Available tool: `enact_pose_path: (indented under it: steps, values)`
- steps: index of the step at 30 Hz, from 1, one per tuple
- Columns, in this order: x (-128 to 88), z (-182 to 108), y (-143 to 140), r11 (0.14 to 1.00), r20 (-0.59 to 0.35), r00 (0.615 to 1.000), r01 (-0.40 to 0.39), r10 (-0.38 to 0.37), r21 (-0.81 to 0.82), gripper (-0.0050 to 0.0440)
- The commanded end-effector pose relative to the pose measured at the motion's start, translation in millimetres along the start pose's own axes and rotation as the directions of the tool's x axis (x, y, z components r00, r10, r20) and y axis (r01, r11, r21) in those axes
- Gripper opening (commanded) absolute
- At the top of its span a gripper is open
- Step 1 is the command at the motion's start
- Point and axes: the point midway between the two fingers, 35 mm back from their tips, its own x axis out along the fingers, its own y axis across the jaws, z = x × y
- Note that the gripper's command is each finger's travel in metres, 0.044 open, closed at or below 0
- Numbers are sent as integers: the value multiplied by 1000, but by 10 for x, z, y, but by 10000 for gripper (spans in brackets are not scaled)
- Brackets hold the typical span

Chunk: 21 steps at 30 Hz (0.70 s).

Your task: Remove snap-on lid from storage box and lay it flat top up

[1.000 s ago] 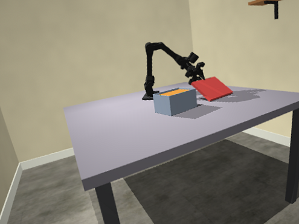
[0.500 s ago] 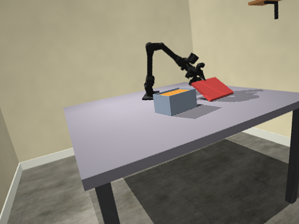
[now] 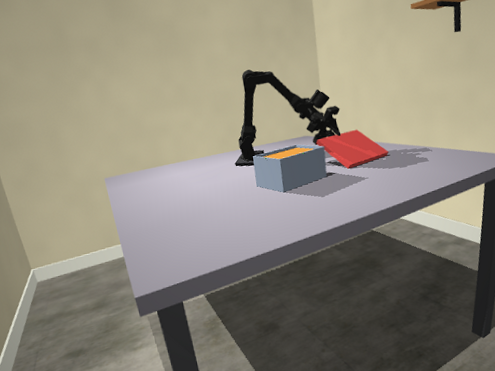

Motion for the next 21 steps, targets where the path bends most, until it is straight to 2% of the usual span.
enact_pose_path:
  steps: [1, 21]
  values:
    - [161, 67, -290, 997, 18, 998, 61, -60, -47, -50]
    - [208, 71, -354, 997, 18, 998, 61, -60, -47, -50]
